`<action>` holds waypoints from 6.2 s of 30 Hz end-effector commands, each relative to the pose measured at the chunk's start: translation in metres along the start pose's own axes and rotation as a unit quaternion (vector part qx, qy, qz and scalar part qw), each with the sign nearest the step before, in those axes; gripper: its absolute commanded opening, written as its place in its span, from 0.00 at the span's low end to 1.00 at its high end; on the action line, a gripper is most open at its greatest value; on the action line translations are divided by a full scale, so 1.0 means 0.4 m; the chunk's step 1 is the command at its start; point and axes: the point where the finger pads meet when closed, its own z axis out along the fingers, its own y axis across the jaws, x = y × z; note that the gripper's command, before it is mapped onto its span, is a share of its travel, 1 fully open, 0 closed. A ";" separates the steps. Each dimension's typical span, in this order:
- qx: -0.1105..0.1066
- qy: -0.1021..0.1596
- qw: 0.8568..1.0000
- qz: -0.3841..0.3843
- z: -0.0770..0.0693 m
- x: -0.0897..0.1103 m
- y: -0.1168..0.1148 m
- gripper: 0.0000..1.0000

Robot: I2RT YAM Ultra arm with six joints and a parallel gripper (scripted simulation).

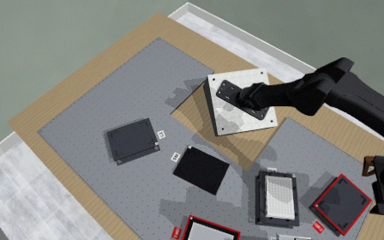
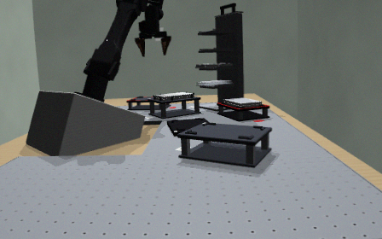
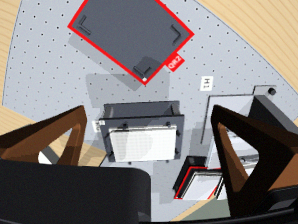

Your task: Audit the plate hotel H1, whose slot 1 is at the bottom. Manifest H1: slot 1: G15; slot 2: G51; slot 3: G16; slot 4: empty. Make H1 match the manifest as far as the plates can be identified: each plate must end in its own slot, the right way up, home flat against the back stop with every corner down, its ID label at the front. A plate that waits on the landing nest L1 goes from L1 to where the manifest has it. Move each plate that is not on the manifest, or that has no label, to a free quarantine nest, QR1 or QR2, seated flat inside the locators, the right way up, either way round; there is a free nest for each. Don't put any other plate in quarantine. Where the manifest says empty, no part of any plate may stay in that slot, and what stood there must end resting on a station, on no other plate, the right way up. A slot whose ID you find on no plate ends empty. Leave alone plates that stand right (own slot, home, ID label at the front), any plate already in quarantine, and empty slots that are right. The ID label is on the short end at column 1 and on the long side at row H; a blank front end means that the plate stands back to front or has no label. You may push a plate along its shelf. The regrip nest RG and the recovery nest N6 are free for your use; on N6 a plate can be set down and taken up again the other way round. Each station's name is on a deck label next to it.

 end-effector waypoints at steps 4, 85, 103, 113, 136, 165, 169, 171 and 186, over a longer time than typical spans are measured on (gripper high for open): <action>0.000 -0.001 0.991 0.130 -0.051 0.102 0.004 1.00; 0.003 0.020 0.717 0.697 0.070 0.457 0.014 1.00; 0.003 0.020 0.717 0.697 0.203 0.461 0.017 1.00; 0.003 0.020 0.717 0.697 0.206 0.461 0.018 1.00; 0.003 0.020 0.717 0.697 0.206 0.461 0.018 1.00; 0.003 0.021 0.717 0.697 0.296 0.464 0.020 1.00; 0.003 0.021 0.717 0.697 0.303 0.465 0.020 1.00; 0.003 0.021 0.717 0.697 0.310 0.465 0.020 1.00; 0.003 0.021 0.717 0.697 0.353 0.466 0.022 1.00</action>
